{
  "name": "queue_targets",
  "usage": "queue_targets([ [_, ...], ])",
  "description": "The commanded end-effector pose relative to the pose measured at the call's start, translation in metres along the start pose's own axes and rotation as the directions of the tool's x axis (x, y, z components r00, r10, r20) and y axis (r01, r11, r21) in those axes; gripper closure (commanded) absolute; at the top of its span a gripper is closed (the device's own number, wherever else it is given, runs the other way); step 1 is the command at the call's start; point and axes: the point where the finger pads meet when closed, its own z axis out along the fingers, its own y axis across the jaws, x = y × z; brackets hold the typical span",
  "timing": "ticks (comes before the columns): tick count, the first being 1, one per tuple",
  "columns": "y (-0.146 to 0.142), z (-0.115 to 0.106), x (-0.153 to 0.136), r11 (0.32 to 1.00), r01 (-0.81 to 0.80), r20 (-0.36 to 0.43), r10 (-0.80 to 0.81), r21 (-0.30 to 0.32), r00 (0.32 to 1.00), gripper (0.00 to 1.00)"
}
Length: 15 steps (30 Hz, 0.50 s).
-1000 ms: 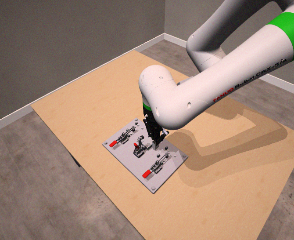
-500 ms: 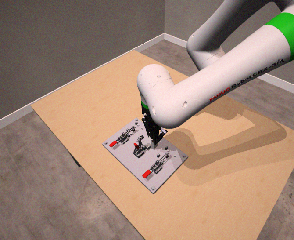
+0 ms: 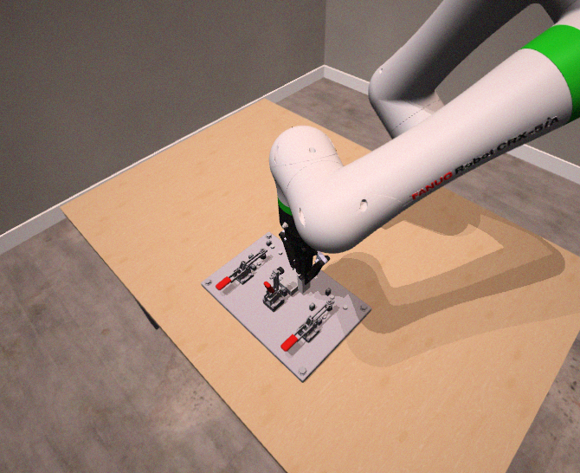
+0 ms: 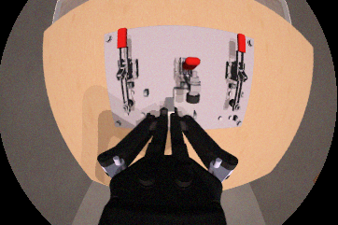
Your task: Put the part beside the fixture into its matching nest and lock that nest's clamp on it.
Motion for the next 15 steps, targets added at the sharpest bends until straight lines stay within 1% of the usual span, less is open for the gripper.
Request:
queue_targets([
  [1, 0.0003, -0.0002, 0.0001, 1.0, 0.0, 0.0, 0.0, 0.0, 1.0, 1.0],
  [15, -0.0022, -0.0002, 0.0002, 1.0, 0.0, 0.0, 0.0, 0.0, 1.0, 1.0],
])
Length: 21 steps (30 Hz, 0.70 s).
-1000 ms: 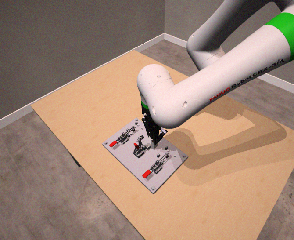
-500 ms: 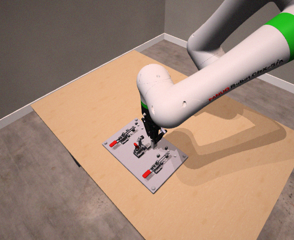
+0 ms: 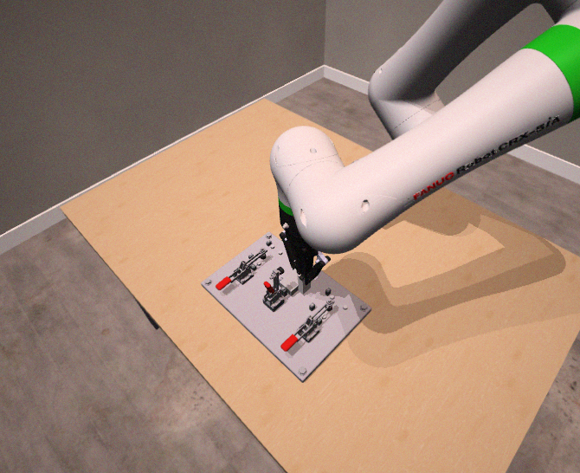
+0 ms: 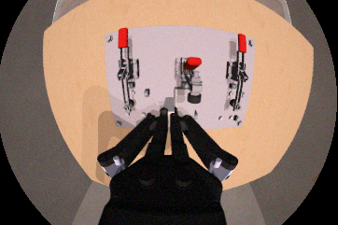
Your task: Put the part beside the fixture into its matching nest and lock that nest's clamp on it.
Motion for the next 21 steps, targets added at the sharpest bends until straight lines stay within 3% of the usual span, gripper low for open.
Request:
queue_targets([
  [1, 0.0, 0.0, 0.0, 1.0, 0.0, 0.0, 0.0, 0.0, 1.0, 1.0],
  [14, -0.018, -0.001, 0.0, 1.0, 0.0, 0.0, 0.0, 0.0, 1.0, 1.0],
  [21, -0.018, -0.012, 0.0, 1.0, 0.0, 0.0, 0.0, 0.0, 1.0, 1.0],
])
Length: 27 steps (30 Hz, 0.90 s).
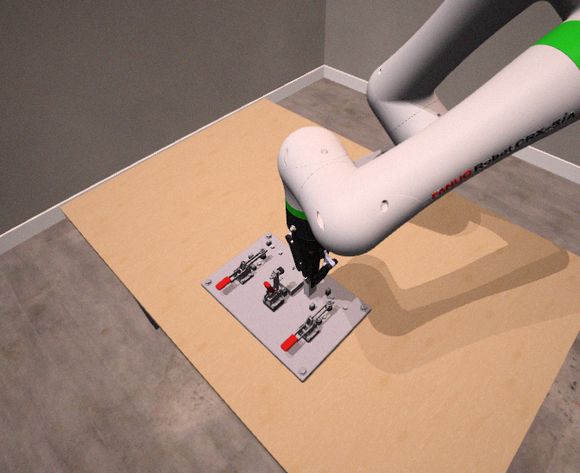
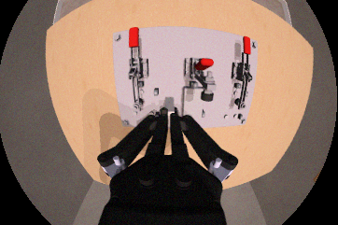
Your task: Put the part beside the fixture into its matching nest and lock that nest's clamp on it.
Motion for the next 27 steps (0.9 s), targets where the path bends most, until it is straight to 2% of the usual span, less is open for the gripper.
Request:
queue_targets([
  [1, 0.0, -0.009, 0.0, 1.0, 0.0, 0.0, 0.0, 0.0, 1.0, 1.0],
  [8, 0.0, -0.032, 0.0, 1.0, 0.0, 0.0, 0.0, 0.0, 1.0, 1.0],
  [25, 0.0, -0.033, 0.0, 1.0, 0.0, 0.0, 0.0, 0.0, 1.0, 1.0],
  [26, 0.0, -0.033, 0.0, 1.0, 0.0, 0.0, 0.0, 0.0, 1.0, 0.72],
  [27, 0.0, -0.034, 0.0, 1.0, 0.0, 0.0, 0.0, 0.0, 1.0, 0.72],
])
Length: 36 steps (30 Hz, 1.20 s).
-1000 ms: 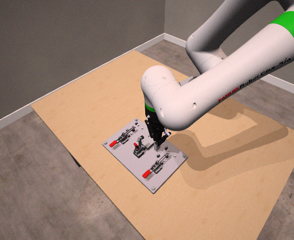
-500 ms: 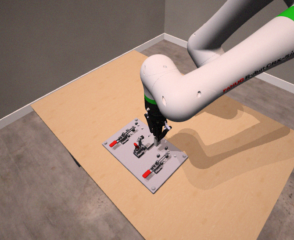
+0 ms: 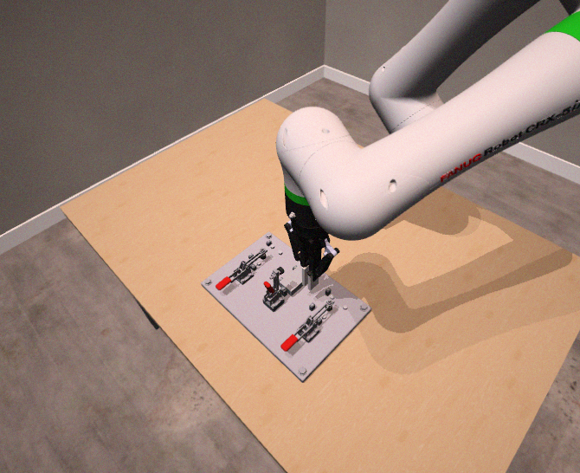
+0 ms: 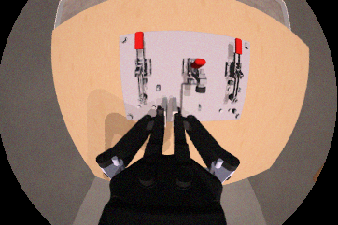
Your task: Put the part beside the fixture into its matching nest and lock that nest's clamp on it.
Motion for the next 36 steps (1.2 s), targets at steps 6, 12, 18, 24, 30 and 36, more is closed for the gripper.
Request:
queue_targets([
  [6, 0.0, -0.012, 0.0, 1.0, 0.0, 0.0, 0.0, 0.0, 1.0, 0.72],
  [12, 0.0, -0.059, 0.0, 1.0, 0.0, 0.0, 0.0, 0.0, 1.0, 0.72],
  [18, 0.0, -0.107, 0.0, 1.0, 0.0, 0.0, 0.0, 0.0, 1.0, 0.72],
  [24, 0.0, -0.119, 0.0, 1.0, 0.0, 0.0, 0.0, 0.0, 1.0, 0.72],
  [30, 0.001, -0.119, 0.001, 1.0, 0.0, 0.0, 0.0, 0.0, 1.0, 0.72],
  [36, 0.006, -0.119, 0.011, 1.0, 0.0, 0.0, 0.0, 0.0, 1.0, 0.72],
])
